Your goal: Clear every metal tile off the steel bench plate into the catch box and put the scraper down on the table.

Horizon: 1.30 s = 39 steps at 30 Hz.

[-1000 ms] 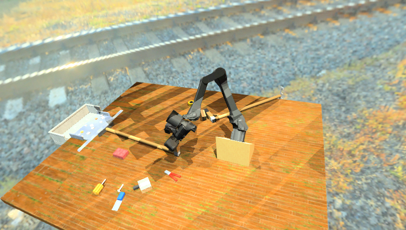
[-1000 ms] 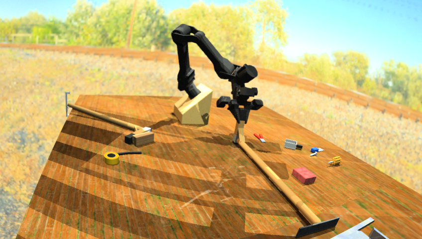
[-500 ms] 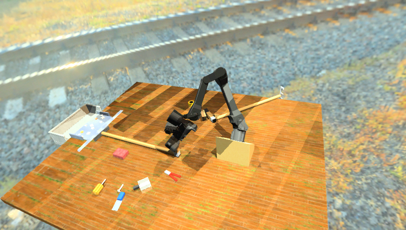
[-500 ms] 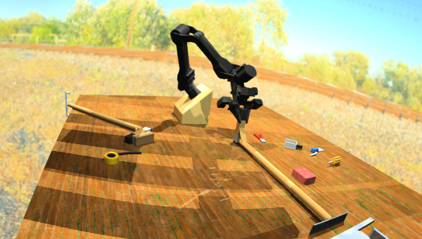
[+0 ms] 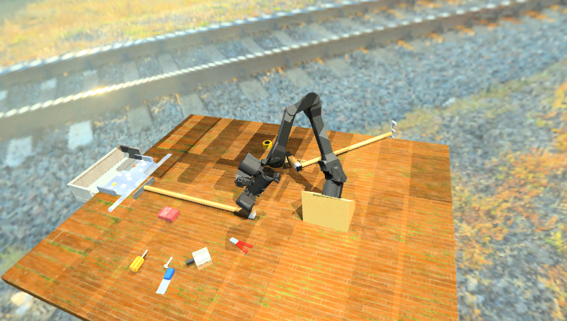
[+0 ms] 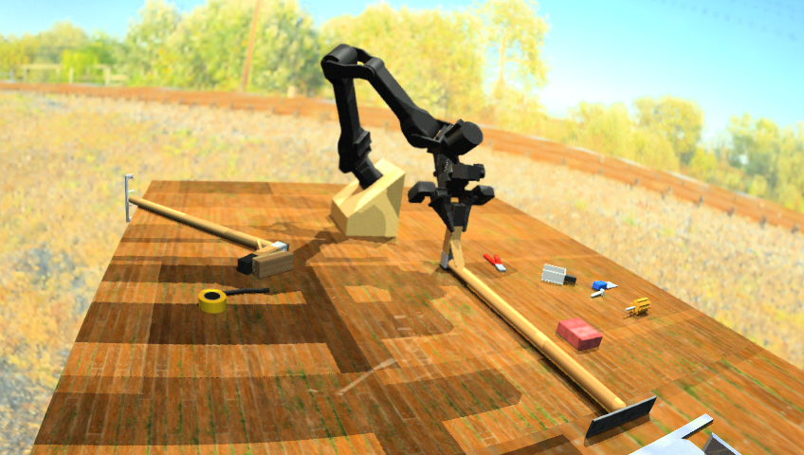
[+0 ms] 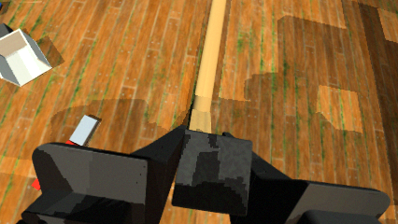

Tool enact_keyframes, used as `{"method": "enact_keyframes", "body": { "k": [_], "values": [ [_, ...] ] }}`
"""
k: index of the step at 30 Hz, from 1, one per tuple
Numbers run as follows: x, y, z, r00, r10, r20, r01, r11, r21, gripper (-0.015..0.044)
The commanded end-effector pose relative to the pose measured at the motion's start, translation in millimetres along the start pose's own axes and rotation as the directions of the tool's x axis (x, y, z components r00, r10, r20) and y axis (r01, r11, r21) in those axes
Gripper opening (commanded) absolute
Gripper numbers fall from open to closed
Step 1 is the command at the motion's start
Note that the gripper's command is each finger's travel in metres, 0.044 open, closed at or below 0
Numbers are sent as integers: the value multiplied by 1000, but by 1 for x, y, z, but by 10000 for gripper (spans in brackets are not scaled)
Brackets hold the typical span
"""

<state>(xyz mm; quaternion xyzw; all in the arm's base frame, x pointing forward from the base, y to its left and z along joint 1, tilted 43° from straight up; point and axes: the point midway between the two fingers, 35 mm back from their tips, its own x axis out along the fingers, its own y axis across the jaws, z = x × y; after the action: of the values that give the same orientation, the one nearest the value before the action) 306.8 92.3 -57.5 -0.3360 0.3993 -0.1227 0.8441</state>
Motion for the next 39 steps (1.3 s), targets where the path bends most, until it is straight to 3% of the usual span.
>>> {"method": "enact_keyframes", "body": {
  "k": [1,10,39],
  "values": [
    [-7,1,-6,1000,0,7,0,1000,1,0],
    [-21,1,-24,1000,2,7,-2,1000,-2,0],
    [-20,-35,-19,1000,13,-9,-13,1000,-5,0]
  ]
}}
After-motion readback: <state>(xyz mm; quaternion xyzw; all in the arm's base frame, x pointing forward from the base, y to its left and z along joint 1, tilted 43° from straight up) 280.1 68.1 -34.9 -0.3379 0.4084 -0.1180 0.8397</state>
